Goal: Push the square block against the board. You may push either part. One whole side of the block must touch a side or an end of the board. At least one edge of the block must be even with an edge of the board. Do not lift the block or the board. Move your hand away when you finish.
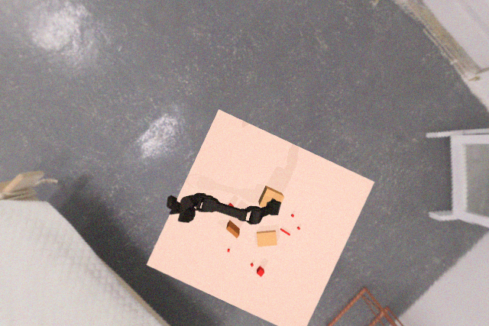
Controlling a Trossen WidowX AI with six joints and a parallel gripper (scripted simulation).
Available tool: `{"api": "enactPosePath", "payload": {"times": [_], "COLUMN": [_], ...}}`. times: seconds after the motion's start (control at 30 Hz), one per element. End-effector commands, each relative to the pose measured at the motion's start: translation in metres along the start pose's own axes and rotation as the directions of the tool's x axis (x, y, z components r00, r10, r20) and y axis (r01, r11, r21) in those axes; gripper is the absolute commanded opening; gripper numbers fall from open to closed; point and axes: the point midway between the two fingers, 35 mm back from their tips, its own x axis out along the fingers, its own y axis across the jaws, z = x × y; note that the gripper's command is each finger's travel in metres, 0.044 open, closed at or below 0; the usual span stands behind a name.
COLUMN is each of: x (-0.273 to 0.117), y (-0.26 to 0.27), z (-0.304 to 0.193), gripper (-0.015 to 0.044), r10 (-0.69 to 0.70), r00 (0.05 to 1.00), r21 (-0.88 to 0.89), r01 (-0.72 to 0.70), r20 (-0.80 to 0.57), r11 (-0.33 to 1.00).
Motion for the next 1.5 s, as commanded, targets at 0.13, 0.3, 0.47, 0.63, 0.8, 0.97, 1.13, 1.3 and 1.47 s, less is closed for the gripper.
{"api": "enactPosePath", "payload": {"times": [0.13,0.3,0.47,0.63,0.8,0.97,1.13,1.3,1.47], "x": [0.042,0.057,0.066,0.067,0.059,0.043,0.019,-0.009,-0.036], "y": [0.079,0.130,0.182,0.235,0.289,0.341,0.386,0.424,0.449], "z": [0.009,0.016,0.025,0.035,0.045,0.055,0.063,0.069,0.074], "gripper": [0.0000,0.0000,0.0000,0.0000,0.0000,0.0000,0.0000,0.0000,0.0000], "r10": [0.176,0.289,0.402,0.508,0.602,0.673,0.709,0.705,0.668], "r00": [0.980,0.945,0.890,0.812,0.711,0.587,0.453,0.316,0.205], "r21": [0.231,0.344,0.442,0.523,0.581,0.615,0.633,0.627,0.598], "r01": [-0.150,-0.222,-0.277,-0.311,-0.332,-0.343,-0.337,-0.323,-0.317], "r20": [-0.096,-0.155,-0.218,-0.287,-0.364,-0.449,-0.540,-0.634,-0.715], "r11": [0.961,0.912,0.853,0.793,0.743,0.710,0.697,0.709,0.737]}}
